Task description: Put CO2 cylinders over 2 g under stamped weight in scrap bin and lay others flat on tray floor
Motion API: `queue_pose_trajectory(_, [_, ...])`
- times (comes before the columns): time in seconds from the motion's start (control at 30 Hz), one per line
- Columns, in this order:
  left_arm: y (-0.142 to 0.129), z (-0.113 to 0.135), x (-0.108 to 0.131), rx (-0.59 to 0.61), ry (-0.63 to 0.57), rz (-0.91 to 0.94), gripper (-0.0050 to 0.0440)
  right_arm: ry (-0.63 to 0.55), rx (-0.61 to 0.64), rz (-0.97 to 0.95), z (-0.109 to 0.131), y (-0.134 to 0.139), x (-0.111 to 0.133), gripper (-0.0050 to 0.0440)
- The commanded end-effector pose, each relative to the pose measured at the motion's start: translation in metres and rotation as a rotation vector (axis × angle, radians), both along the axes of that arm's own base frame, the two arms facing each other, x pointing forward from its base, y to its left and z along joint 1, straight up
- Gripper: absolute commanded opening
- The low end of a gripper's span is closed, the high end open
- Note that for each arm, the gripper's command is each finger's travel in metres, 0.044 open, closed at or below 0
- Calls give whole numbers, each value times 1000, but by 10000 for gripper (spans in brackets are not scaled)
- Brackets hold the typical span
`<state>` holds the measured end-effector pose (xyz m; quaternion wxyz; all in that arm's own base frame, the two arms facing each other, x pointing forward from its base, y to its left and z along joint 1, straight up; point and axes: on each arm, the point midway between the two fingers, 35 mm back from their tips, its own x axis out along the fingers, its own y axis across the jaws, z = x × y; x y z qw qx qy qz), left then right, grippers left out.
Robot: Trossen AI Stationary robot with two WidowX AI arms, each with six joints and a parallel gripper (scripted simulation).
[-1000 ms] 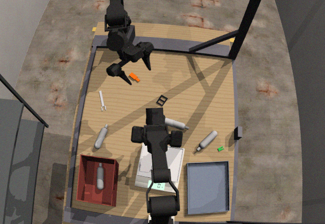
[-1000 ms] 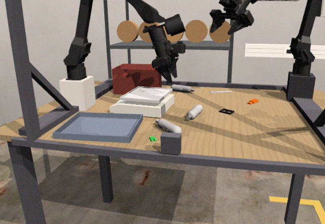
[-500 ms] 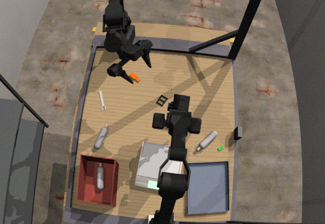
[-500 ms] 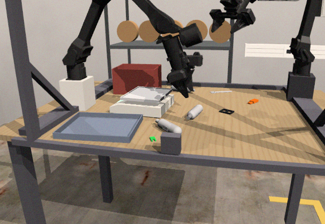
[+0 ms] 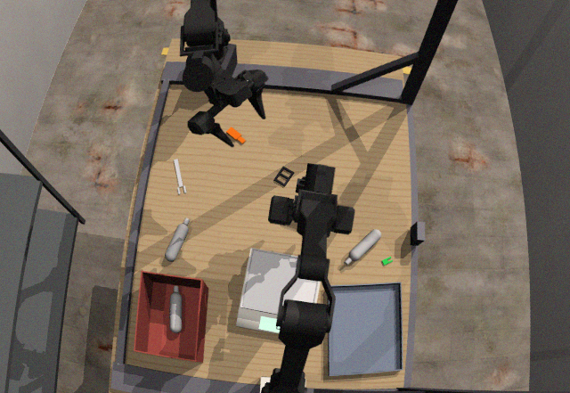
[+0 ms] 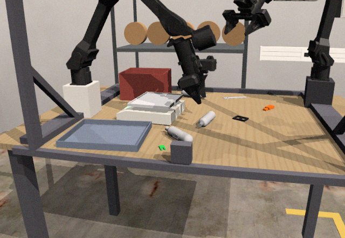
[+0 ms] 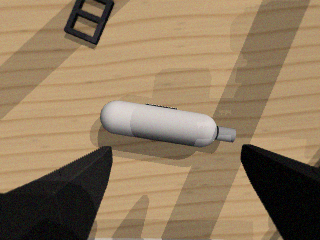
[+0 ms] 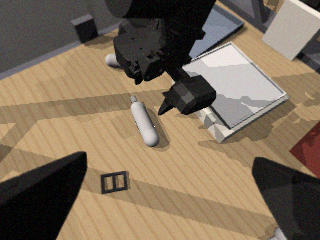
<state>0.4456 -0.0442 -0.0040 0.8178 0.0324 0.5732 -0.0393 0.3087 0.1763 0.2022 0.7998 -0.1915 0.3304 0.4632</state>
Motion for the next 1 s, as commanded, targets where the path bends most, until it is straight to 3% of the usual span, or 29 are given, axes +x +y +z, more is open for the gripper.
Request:
queue_pose_trajectory(0.0, [0,4,7,26,-3,-73,296,-21,7,-1,8,0,1,440])
queue_pose_trajectory(0.07, [-3,2,10,62,15,-176,256,-21,7,-1,8,0,1,440])
queue_pose_trajectory(0.2, [-6,-2,14,127,52,-391,256,-21,7,-1,8,0,1,440])
queue_pose_trajectory(0.27, [-6,-2,14,127,52,-391,256,-21,7,-1,8,0,1,440])
queue_pose_trajectory(0.57, [-12,-10,22,242,125,-856,256,-21,7,-1,8,0,1,440])
queue_pose_trajectory(0.97, [-18,-19,26,316,185,-1358,256,-21,7,-1,8,0,1,440])
